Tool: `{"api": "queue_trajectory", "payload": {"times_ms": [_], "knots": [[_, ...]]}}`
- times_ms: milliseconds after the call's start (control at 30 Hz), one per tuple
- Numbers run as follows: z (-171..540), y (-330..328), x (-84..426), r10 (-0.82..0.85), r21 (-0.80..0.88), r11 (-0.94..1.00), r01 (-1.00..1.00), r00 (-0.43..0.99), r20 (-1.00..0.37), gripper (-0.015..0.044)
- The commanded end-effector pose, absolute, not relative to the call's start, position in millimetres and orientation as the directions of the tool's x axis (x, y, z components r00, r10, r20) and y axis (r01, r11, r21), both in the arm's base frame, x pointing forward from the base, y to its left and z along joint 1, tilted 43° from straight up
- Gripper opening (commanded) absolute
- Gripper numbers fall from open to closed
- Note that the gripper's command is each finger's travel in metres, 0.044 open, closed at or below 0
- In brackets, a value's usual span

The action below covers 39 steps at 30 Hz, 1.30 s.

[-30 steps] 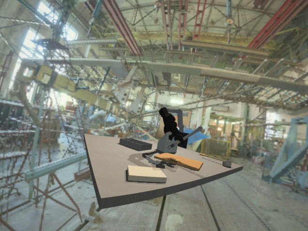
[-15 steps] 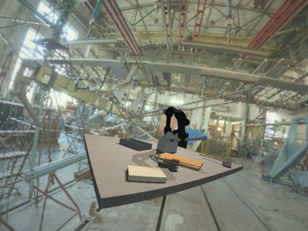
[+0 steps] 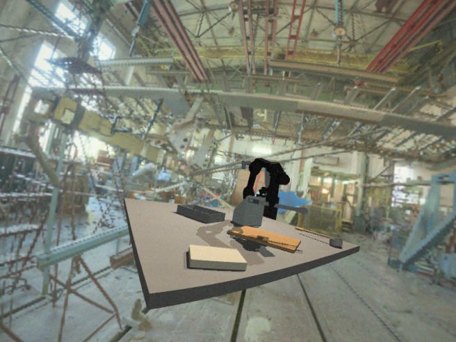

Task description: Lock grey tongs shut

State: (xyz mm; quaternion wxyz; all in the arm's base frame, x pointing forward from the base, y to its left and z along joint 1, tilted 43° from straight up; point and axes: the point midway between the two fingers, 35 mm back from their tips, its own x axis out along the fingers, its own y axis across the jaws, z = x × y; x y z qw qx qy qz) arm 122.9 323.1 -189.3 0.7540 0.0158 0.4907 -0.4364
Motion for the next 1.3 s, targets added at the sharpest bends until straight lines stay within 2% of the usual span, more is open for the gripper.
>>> {"api": "queue_trajectory", "payload": {"times_ms": [0, 1267], "knots": [[-188.8, 325.5, 123.8, -0.638, -0.396, 0.622, 0.676, 0.145, -0.756, -0.015], [-237.1, 289.6, 135.6, -0.638, -0.394, 0.622, 0.676, 0.146, -0.756, -0.015]]}}
